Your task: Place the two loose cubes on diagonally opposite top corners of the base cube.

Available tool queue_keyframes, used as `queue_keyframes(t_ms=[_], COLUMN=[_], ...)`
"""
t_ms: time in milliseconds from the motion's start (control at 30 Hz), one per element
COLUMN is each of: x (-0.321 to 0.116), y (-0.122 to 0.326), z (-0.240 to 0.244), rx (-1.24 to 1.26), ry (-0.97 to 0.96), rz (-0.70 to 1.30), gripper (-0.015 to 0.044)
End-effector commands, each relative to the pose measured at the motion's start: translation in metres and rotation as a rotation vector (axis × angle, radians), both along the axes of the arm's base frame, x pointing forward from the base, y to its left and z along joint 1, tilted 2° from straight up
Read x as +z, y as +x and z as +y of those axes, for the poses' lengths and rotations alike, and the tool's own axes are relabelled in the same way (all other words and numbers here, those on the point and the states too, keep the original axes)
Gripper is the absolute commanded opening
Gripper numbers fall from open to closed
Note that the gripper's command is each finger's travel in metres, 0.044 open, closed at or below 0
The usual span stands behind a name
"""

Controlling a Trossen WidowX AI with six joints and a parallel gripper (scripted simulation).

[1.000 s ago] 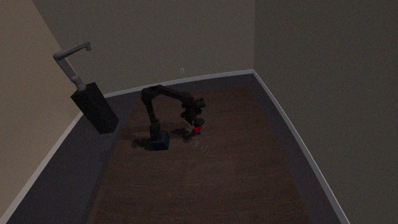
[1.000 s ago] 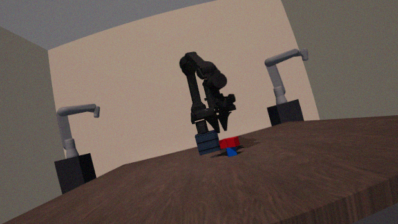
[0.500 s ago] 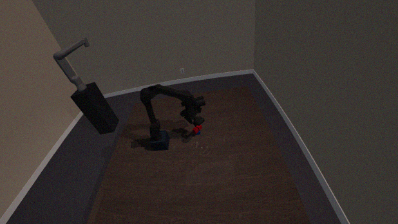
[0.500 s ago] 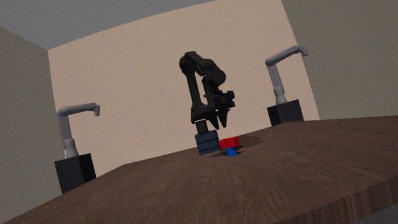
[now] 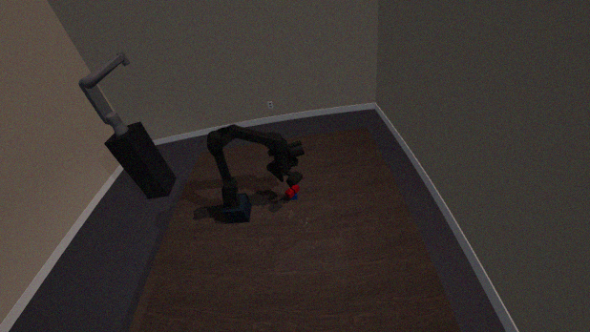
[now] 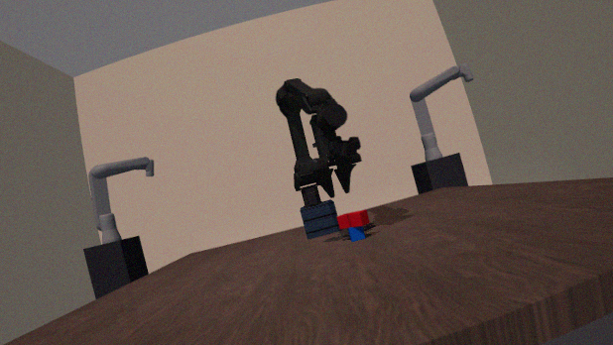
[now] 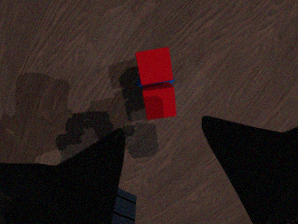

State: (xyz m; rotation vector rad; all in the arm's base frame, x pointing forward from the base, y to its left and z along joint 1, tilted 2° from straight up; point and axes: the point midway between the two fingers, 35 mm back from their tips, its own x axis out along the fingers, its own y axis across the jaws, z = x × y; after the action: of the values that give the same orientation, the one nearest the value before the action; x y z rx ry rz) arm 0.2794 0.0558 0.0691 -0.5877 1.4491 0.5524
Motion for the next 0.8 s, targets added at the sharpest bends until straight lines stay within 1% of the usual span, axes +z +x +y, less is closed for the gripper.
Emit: queue_keyframes(t_ms=[0,33,333,400,467,633,767], x=[0.006,0.006,0.005,0.005,0.006,0.007,0.008], y=[0.001,0.001,0.0,0.0,-0.004,-0.023,-0.027], z=[0.0,0.0,0.002,0.022,0.051,0.122,0.132], rx=[0.0,0.0,0.0,0.001,0.001,0.001,0.0], ry=[0.001,0.001,0.0,0.003,0.007,0.012,0.013], rz=[-0.008,-0.008,-0.001,0.001,0.003,0.003,0.002], gripper=[0.0389,0.04,0.04,0.04,0.04,0.04,0.04])
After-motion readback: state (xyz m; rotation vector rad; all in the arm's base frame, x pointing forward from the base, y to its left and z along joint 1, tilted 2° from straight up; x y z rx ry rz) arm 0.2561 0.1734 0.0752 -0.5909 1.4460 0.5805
